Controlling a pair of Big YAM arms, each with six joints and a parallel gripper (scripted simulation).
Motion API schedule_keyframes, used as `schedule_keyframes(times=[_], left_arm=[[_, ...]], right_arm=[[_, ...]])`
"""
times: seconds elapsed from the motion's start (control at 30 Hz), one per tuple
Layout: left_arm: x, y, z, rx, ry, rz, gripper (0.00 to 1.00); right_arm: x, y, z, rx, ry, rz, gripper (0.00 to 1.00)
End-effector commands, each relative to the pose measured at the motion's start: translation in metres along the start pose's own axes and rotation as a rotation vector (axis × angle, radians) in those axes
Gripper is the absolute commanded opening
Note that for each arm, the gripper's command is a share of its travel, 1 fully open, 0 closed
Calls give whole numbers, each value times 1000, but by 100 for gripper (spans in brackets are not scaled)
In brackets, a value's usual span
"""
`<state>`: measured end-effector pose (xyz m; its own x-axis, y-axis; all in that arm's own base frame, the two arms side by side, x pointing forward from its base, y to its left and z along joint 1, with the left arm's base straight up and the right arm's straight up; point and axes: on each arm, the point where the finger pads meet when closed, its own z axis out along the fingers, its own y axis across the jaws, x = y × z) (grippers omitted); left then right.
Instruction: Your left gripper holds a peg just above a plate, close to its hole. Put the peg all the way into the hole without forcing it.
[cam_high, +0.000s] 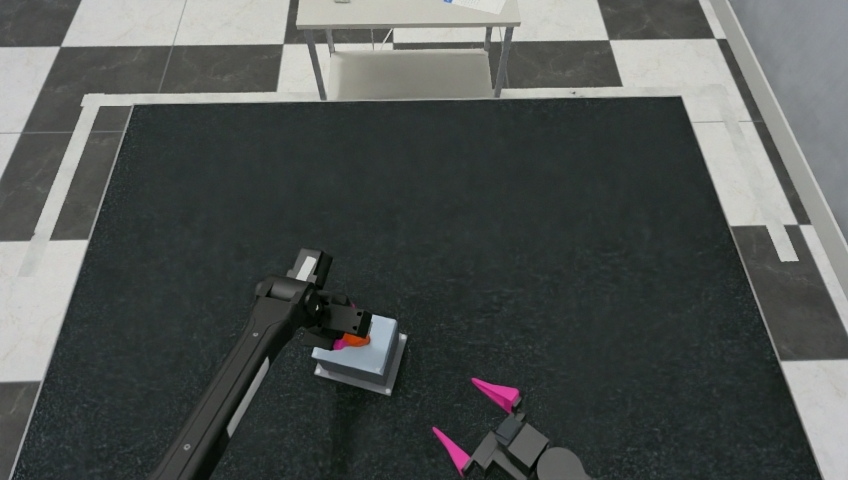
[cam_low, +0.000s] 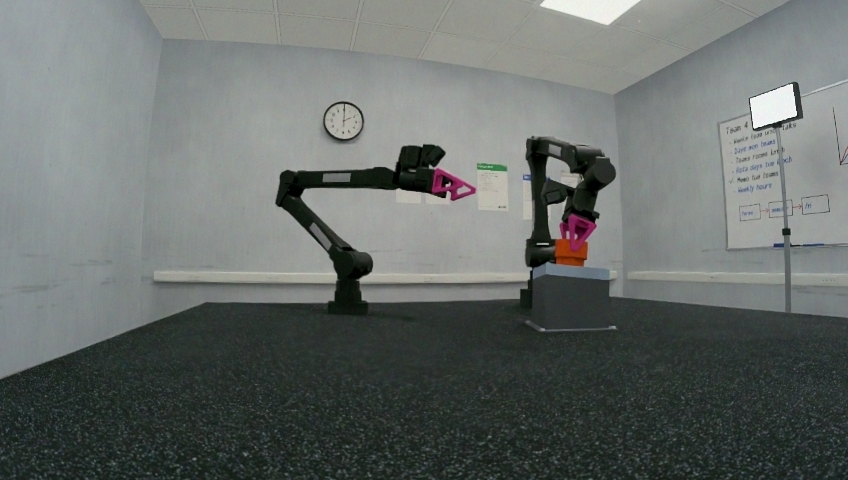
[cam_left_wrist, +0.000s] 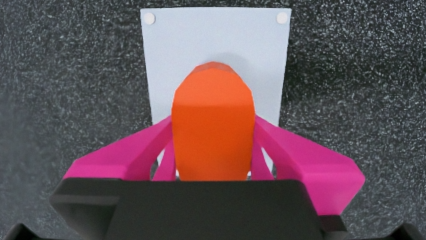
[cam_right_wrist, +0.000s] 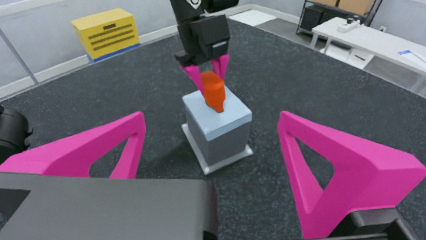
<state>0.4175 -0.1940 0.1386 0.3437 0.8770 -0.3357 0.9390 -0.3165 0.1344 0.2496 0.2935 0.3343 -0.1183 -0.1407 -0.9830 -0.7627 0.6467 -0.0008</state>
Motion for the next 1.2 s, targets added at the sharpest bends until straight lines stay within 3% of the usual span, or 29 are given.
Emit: schedule_keyframes(times=[0.0, 0.07, 0.43, 0.73, 0.87, 1.17], left_arm=[[3, 13, -12, -50, -2, 10, 40], [0, 19, -21, -46, -1, 14, 40], [2, -3, 24, 15, -3, -9, 40], [5, -5, 39, 28, -4, -10, 40], [1, 17, -15, -25, -2, 9, 40], [1, 17, -18, -25, -2, 2, 40]], right_arm=[[-18, 0, -1, 2, -34, 1, 100], [-18, 0, -1, 2, -34, 1, 100], [-18, 0, -1, 2, -34, 1, 100], [-18, 0, -1, 2, -34, 1, 100], [-18, 0, -1, 2, -34, 1, 100], [-18, 0, -1, 2, -34, 1, 100]])
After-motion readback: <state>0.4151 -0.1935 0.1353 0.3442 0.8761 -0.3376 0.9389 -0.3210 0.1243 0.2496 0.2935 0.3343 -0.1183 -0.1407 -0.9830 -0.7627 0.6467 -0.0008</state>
